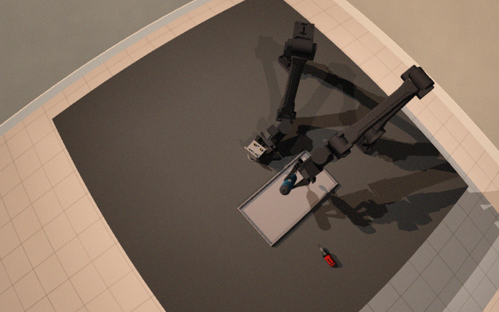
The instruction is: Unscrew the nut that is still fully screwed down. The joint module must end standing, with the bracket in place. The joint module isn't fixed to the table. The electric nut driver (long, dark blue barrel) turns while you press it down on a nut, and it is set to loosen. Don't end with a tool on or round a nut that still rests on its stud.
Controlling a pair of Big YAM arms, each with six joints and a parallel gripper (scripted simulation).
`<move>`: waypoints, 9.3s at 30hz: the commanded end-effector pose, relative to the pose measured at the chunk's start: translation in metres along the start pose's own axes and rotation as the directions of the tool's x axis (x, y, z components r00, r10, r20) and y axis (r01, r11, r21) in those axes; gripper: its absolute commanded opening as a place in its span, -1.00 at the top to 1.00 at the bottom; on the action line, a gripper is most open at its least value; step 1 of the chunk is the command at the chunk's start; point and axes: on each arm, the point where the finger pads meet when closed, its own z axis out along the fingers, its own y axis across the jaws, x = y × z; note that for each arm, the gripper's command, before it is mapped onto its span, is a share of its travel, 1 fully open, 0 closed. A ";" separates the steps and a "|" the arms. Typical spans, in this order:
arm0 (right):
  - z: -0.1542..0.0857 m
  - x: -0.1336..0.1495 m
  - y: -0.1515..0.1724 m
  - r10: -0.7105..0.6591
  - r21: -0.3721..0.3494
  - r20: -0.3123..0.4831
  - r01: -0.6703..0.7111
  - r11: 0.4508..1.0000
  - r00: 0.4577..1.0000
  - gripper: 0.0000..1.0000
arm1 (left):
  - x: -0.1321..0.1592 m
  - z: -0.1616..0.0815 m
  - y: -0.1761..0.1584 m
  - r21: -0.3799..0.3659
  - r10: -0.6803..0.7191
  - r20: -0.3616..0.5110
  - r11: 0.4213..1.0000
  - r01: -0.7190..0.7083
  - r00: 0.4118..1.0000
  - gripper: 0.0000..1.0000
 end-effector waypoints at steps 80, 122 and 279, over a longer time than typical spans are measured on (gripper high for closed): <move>0.003 -0.010 0.004 0.018 -0.004 0.019 -0.018 1.000 1.000 -0.17 | -0.040 -0.036 0.215 -0.516 -0.629 -0.113 0.698 0.496 0.769 0.17; 0.003 -0.010 0.004 0.018 -0.004 0.019 -0.018 1.000 1.000 -0.17 | 0.003 -0.103 0.317 -0.757 -0.898 -0.011 0.294 0.583 0.440 0.17; 0.003 -0.010 0.004 0.018 -0.004 0.019 -0.018 1.000 1.000 -0.17 | 0.089 -0.106 0.375 -0.815 -0.962 0.112 0.055 0.576 0.250 0.17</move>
